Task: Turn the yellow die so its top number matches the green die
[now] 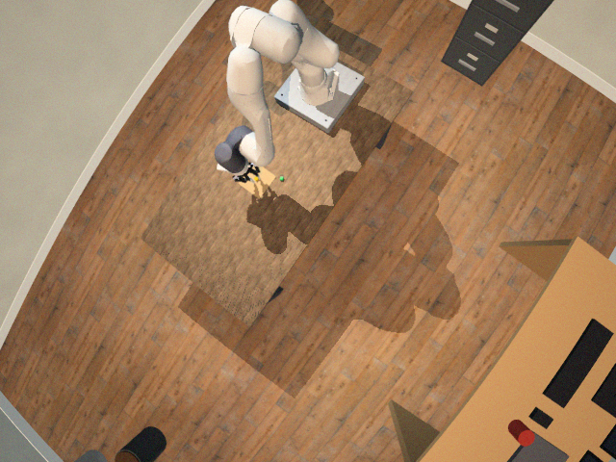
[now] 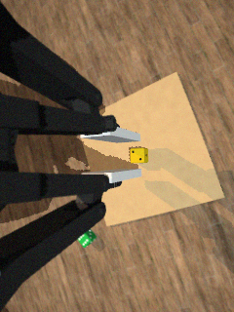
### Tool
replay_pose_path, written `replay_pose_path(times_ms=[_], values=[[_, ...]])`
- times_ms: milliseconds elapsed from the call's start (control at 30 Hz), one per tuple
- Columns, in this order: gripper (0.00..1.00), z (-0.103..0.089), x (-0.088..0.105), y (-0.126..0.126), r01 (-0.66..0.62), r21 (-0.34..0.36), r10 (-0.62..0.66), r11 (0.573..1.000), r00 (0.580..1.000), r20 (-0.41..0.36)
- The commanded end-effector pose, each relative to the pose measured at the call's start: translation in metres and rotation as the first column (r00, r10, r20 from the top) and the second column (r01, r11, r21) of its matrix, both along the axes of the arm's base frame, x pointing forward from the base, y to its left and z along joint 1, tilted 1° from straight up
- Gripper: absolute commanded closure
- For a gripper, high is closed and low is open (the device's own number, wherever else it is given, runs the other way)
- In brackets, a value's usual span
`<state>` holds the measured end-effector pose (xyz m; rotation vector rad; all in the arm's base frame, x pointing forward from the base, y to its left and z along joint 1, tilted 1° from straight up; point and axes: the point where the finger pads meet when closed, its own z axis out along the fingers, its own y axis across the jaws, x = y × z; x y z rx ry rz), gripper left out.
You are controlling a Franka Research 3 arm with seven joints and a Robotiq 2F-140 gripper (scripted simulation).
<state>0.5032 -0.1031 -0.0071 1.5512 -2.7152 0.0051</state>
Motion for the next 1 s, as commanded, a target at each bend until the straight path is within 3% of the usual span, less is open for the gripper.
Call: replay_pose_path(times_ms=[0,600,967], values=[[0.81,0.0,0.0,0.0,0.0,0.002,0.0,1.0,1.0,0.002],[0.81,-0.001,0.0,0.0,0.0,0.002,0.0,1.0,1.0,0.002],[0.81,-0.012,0.0,0.0,0.0,0.002,0.0,1.0,1.0,0.002]])
